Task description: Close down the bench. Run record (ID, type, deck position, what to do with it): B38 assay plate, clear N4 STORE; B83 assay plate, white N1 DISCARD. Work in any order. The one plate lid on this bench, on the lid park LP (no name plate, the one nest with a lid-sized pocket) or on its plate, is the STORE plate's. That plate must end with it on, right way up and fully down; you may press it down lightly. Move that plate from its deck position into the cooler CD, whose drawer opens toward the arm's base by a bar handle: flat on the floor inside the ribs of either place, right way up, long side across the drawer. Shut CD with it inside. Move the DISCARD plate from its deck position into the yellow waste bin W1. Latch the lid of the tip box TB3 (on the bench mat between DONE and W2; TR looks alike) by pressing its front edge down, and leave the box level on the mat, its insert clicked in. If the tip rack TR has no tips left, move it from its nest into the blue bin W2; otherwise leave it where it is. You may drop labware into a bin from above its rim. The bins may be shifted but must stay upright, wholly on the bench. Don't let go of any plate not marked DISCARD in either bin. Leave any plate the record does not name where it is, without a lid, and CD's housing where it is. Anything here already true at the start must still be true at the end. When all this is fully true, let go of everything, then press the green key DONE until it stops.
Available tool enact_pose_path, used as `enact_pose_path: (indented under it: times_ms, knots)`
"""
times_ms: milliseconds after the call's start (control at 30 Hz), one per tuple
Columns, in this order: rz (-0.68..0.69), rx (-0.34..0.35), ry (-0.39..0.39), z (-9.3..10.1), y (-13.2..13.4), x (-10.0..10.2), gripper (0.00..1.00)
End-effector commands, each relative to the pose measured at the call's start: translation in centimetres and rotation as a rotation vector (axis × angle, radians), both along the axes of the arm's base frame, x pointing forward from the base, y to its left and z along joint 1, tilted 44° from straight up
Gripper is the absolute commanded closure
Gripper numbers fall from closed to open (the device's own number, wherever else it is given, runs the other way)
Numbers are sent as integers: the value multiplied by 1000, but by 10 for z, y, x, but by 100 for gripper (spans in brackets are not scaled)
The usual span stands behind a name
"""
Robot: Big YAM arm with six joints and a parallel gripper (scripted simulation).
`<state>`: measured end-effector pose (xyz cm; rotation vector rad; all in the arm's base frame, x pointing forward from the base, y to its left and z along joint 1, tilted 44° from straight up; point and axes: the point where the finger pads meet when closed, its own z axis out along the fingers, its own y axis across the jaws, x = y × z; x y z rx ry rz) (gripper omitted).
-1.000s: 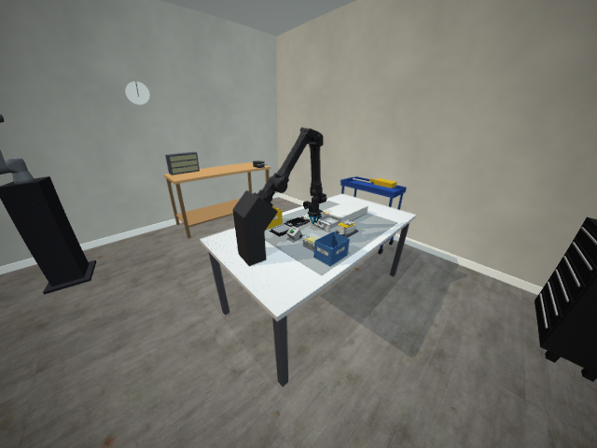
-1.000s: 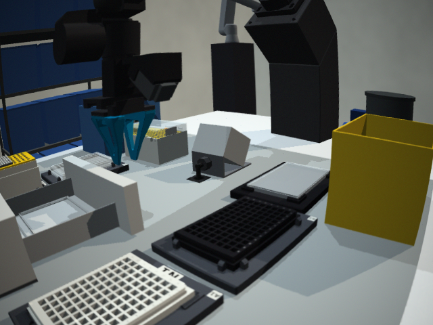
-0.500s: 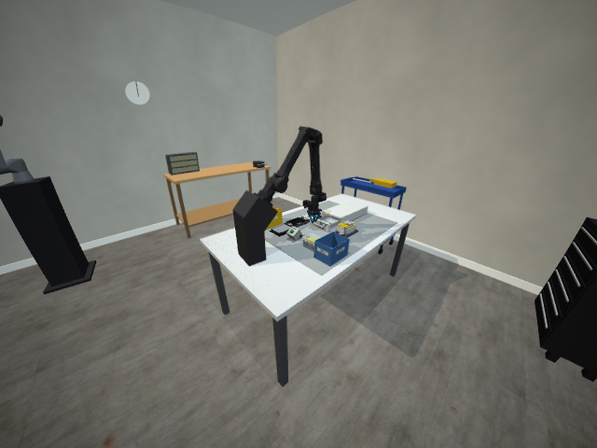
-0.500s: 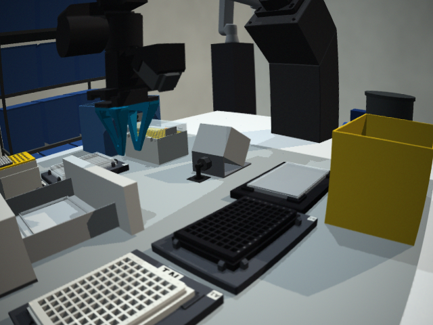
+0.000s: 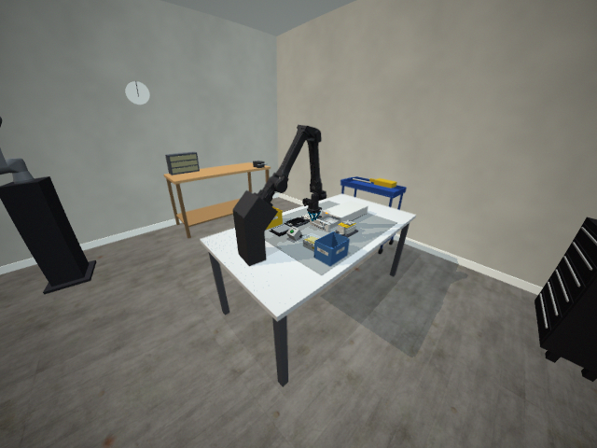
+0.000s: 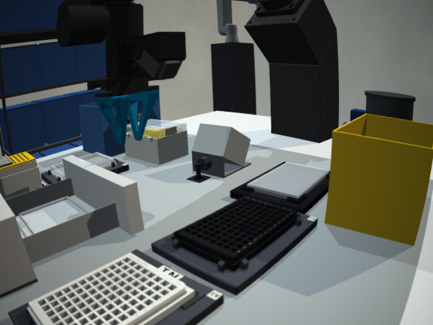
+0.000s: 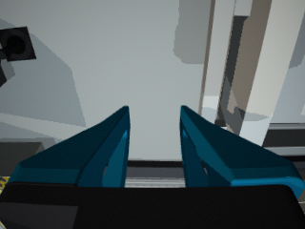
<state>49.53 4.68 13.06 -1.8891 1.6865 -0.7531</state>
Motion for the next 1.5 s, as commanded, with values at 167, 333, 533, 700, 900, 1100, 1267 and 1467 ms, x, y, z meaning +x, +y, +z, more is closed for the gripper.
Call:
enact_pose_path:
  times_ms: [167,333,533,700,900,1100,1267,1467]
  knots:
    - [0,9,-22,20,4,-10,70]
    - [3,9,-19,22,6,-14,70]
    - [1,9,-22,29,5,-18,70]
    - [0,10,-24,35,4,-22,70]
    - [3,9,-19,36,5,-28,70]
    - [2,10,-25,45,5,-31,70]
    - [0,9,-23,48,4,-37,70]
    - [2,5,3,37,5,-35,70]
